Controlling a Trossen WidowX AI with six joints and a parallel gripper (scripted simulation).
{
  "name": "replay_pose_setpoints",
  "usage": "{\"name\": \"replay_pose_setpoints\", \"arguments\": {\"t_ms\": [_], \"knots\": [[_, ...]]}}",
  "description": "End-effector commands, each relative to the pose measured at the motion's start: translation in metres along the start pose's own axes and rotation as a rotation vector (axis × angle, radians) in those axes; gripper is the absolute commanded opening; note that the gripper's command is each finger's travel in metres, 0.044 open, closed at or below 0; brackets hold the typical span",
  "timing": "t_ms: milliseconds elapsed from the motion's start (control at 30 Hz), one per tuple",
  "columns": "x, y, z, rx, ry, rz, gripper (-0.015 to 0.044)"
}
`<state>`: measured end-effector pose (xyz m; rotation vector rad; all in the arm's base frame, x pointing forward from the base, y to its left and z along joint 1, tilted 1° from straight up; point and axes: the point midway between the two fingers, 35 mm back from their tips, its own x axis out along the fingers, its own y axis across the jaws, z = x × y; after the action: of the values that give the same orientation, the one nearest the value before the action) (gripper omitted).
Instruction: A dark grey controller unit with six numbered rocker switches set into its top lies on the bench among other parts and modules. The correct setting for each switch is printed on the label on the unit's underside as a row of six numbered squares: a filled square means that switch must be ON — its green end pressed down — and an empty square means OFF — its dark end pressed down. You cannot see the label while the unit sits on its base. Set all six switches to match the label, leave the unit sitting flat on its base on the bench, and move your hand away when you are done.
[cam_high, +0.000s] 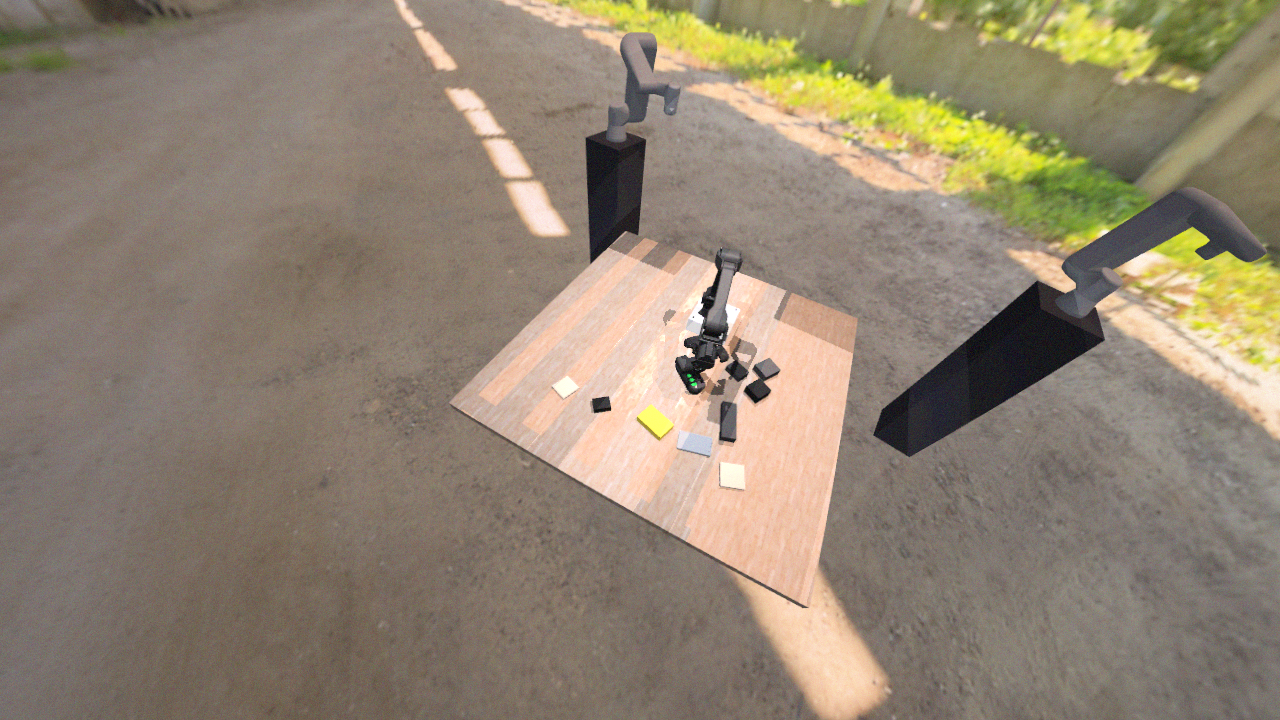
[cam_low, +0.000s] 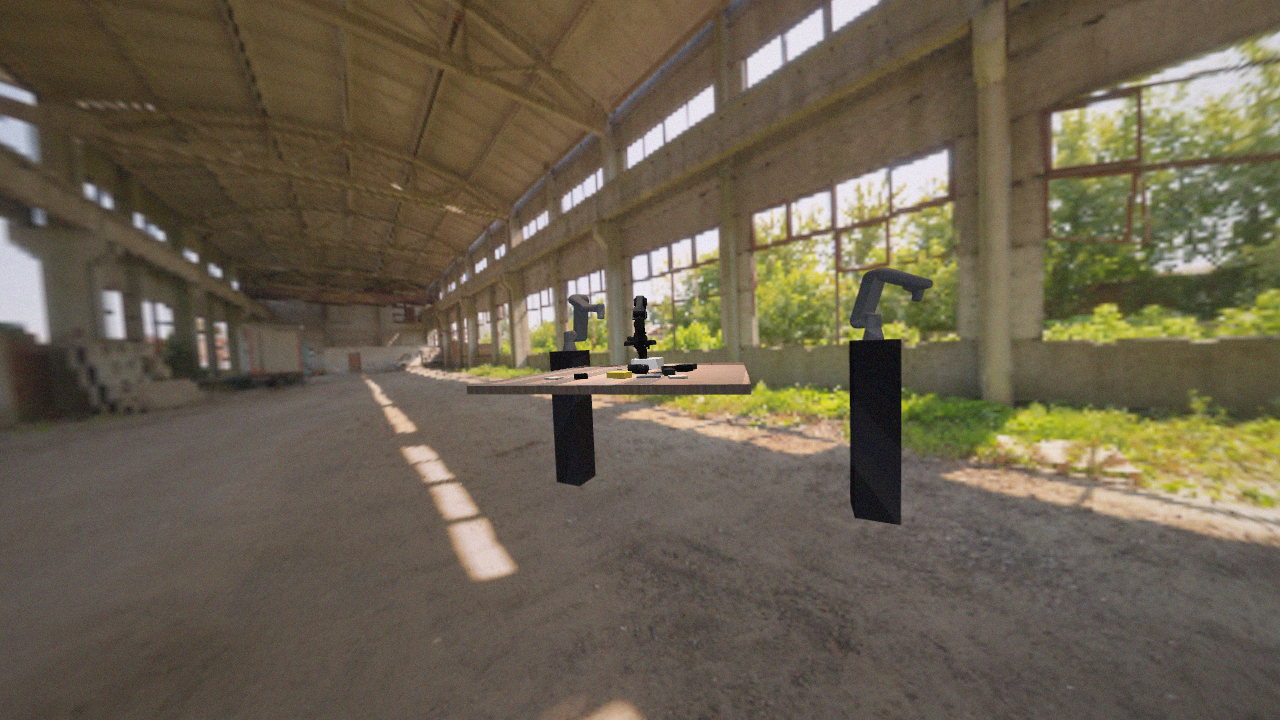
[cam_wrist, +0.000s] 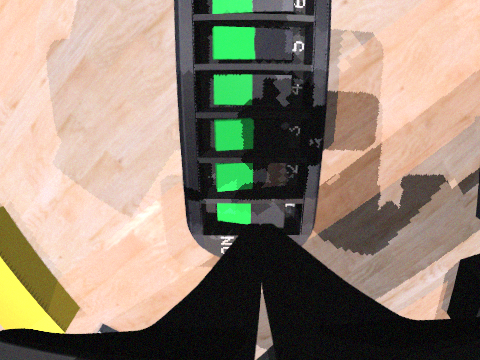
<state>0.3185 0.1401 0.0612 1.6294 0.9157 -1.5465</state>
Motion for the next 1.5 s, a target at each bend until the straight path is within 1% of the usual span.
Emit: {"name": "replay_pose_setpoints", "arguments": {"t_ms": [0, 1033, 1467], "knots": [[0.002, -0.009, -0.016, 0.002, -0.007, -0.007, 0.0], [0.046, -0.009, -0.016, 0.002, -0.007, -0.007, 0.0], [0.047, -0.009, -0.016, 0.002, -0.007, -0.007, 0.0]]}}
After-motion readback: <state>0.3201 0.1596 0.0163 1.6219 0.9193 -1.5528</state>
